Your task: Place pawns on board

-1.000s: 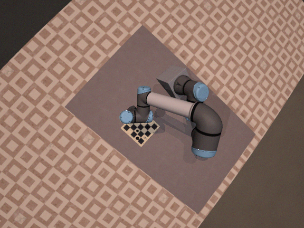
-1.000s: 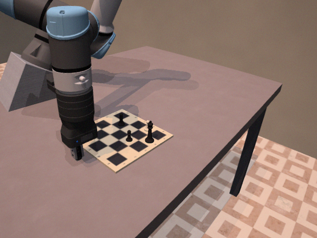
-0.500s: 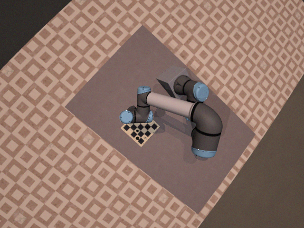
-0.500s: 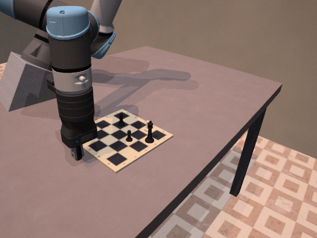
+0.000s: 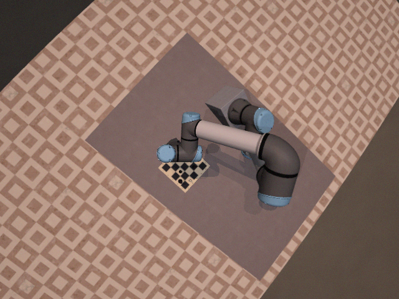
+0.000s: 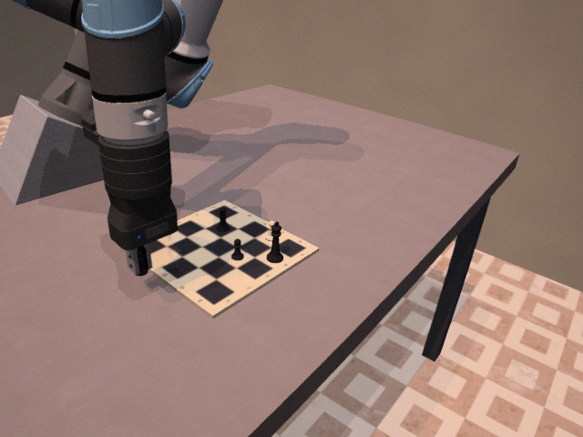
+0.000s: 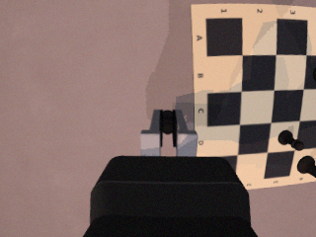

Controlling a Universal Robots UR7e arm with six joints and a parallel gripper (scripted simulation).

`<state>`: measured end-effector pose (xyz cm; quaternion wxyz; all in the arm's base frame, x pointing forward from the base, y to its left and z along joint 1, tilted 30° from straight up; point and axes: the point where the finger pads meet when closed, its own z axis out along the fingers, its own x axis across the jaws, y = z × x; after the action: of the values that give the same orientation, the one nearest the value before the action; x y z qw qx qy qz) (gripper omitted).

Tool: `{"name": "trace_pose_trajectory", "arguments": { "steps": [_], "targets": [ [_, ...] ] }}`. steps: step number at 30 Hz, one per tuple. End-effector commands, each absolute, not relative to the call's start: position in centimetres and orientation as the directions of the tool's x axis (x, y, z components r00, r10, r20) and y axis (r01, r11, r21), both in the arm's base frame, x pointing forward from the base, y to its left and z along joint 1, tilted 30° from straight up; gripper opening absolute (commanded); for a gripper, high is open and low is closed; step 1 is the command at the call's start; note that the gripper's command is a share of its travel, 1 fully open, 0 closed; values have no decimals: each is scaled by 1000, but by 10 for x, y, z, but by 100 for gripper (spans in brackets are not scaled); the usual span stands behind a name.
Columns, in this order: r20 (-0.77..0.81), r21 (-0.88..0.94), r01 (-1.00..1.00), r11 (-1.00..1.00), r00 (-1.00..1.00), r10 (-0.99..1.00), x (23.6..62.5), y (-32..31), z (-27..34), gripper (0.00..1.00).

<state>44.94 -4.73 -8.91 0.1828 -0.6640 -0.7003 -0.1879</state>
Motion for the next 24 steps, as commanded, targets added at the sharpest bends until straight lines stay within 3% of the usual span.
{"name": "trace_pose_trajectory", "arguments": {
  "steps": [1, 8, 21, 24],
  "targets": [
    [506, 20, 999, 48, -52, 861, 450, -62, -64, 0],
    [506, 20, 999, 48, -52, 861, 450, -80, -33, 0],
    [506, 21, 999, 48, -52, 861, 450, -82, -30, 0],
    [504, 28, 998, 62, -67, 861, 468, -69, -20, 0]
  ]
}}
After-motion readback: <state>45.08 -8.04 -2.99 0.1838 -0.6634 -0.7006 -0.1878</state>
